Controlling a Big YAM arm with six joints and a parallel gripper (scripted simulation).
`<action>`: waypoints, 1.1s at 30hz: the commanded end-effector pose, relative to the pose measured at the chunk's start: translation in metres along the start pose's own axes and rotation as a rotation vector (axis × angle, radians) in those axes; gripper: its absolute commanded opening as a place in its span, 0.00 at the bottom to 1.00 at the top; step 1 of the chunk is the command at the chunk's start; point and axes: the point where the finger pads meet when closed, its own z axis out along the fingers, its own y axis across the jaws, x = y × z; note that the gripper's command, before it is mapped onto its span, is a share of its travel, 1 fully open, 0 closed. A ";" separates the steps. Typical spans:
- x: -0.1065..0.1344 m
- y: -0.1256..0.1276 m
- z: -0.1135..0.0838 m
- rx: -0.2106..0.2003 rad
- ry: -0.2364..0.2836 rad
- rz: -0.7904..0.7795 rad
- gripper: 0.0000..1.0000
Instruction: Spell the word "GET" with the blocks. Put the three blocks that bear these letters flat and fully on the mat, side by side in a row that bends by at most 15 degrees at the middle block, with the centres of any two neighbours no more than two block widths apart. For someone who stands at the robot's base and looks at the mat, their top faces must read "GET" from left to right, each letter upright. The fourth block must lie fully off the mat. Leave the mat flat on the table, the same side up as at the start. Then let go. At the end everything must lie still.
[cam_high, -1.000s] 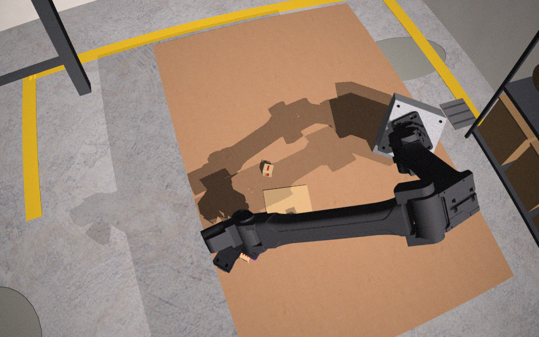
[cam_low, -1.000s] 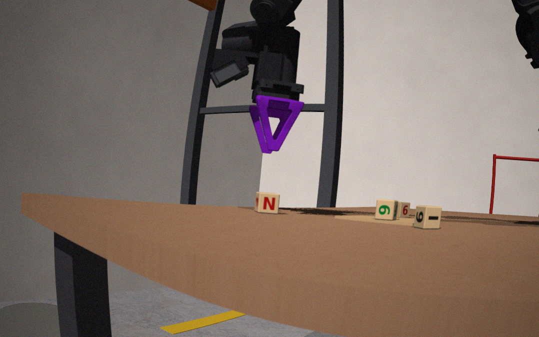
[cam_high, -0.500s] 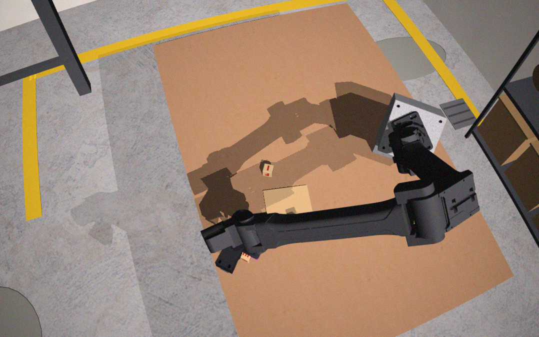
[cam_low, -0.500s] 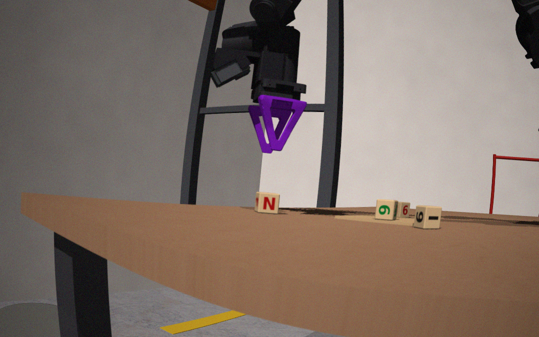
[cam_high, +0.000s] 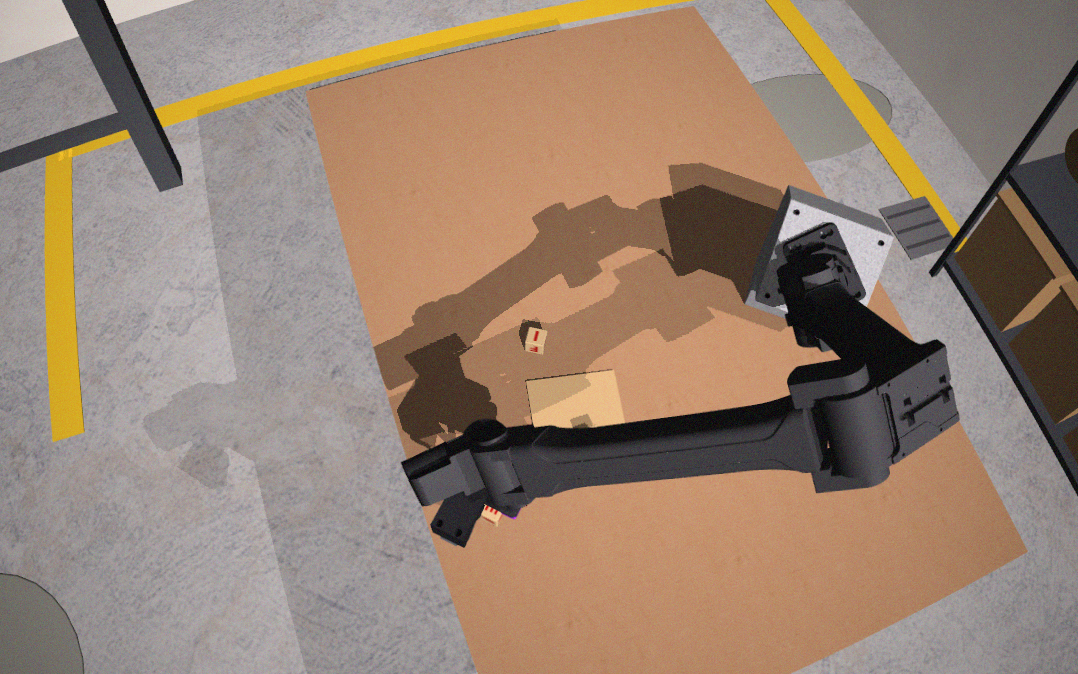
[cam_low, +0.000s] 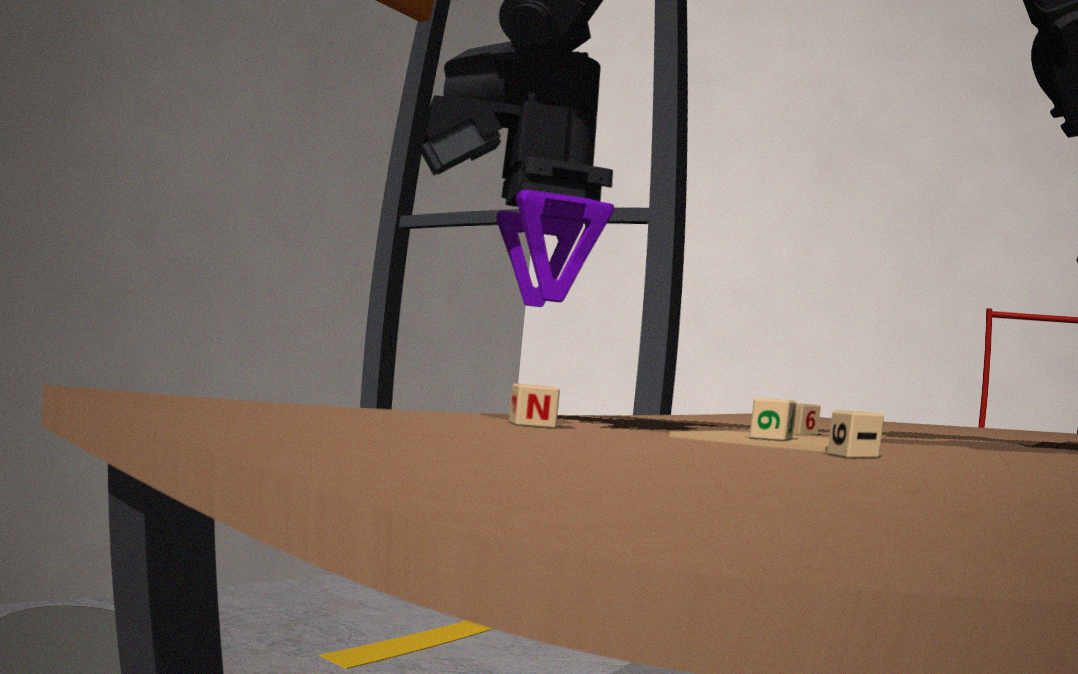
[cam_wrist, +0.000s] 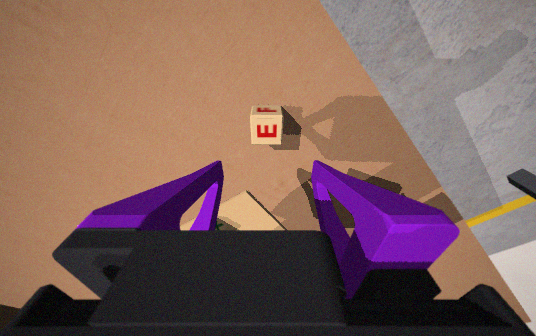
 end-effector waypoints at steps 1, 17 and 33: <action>-0.012 0.001 -0.002 0.000 -0.005 -0.029 0.64; -0.003 0.001 0.017 -0.003 -0.001 -0.005 0.64; -0.005 0.001 0.039 -0.002 -0.004 -0.006 0.64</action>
